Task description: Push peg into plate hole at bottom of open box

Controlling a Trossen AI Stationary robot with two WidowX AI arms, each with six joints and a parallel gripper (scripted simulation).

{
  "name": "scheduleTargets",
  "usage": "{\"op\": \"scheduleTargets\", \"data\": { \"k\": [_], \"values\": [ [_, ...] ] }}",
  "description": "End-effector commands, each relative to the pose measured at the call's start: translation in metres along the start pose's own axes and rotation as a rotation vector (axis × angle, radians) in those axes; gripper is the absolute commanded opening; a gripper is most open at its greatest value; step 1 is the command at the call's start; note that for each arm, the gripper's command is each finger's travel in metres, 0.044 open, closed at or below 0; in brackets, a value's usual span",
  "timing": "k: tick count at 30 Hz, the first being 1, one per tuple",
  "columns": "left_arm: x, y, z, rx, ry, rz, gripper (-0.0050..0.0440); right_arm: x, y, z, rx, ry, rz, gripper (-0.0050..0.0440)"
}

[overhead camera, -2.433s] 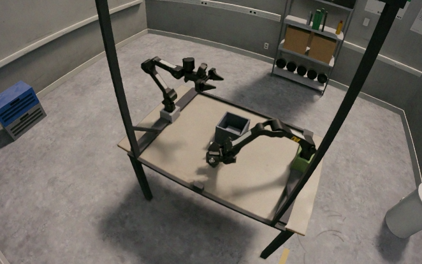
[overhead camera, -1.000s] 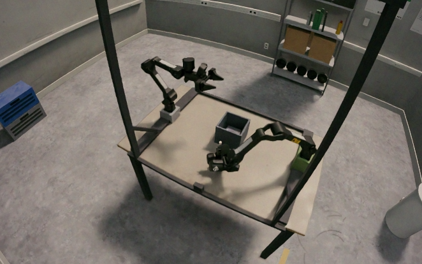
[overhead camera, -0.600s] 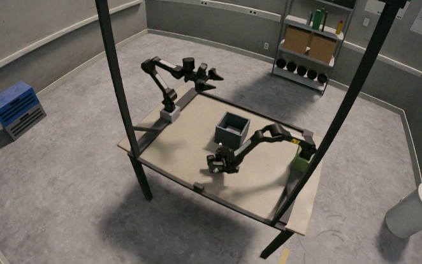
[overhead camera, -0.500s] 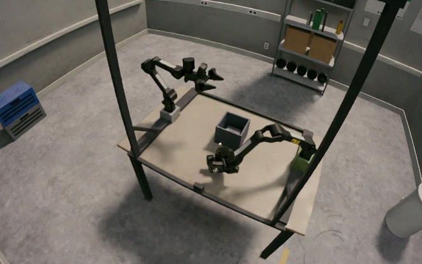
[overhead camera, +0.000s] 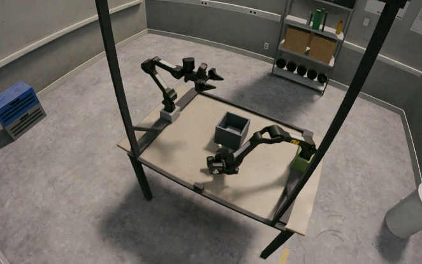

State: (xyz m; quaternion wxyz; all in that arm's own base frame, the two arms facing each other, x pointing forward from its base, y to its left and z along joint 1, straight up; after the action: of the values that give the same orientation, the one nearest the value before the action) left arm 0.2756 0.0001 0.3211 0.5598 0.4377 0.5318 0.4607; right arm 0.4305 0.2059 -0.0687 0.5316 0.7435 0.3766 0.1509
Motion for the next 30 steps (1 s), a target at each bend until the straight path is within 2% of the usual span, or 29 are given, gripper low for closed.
{"op": "scheduleTargets", "data": {
  "k": [1, 9, 10, 28, 30],
  "values": [
    [-0.003, 0.010, -0.002, -0.028, -0.009, 0.002, 0.0440, 0.004, 0.010, -0.002, -0.009, 0.006, 0.032, 0.0064],
    [-0.003, 0.010, -0.002, -0.028, -0.009, 0.002, 0.0440, 0.005, 0.006, 0.001, -0.010, 0.006, 0.036, 0.0064],
    [-0.003, 0.010, -0.002, -0.028, -0.009, 0.002, 0.0440, 0.006, 0.018, -0.005, -0.012, 0.015, 0.053, 0.0126],
    [-0.003, 0.010, -0.002, -0.028, -0.009, 0.002, 0.0440, 0.006, 0.018, -0.005, -0.014, 0.014, 0.054, 0.0126],
    [-0.003, 0.010, -0.002, -0.028, -0.009, 0.002, 0.0440, 0.008, 0.019, -0.013, -0.017, 0.020, 0.056, 0.0126]
  ]
}}
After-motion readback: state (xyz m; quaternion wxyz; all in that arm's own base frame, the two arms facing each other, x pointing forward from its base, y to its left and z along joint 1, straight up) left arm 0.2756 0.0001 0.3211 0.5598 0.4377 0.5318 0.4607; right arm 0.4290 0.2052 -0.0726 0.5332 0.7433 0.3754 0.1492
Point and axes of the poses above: on each arm, the point midway between the two fingers, 35 mm back from their tips, its own z axis out along the fingers, its own x axis across the jaws, y = z × x, the point moved 4 cm from there along -z, back along the fingers, and after that the axes turned 11 degrees about -z, right-handed, at the moved point
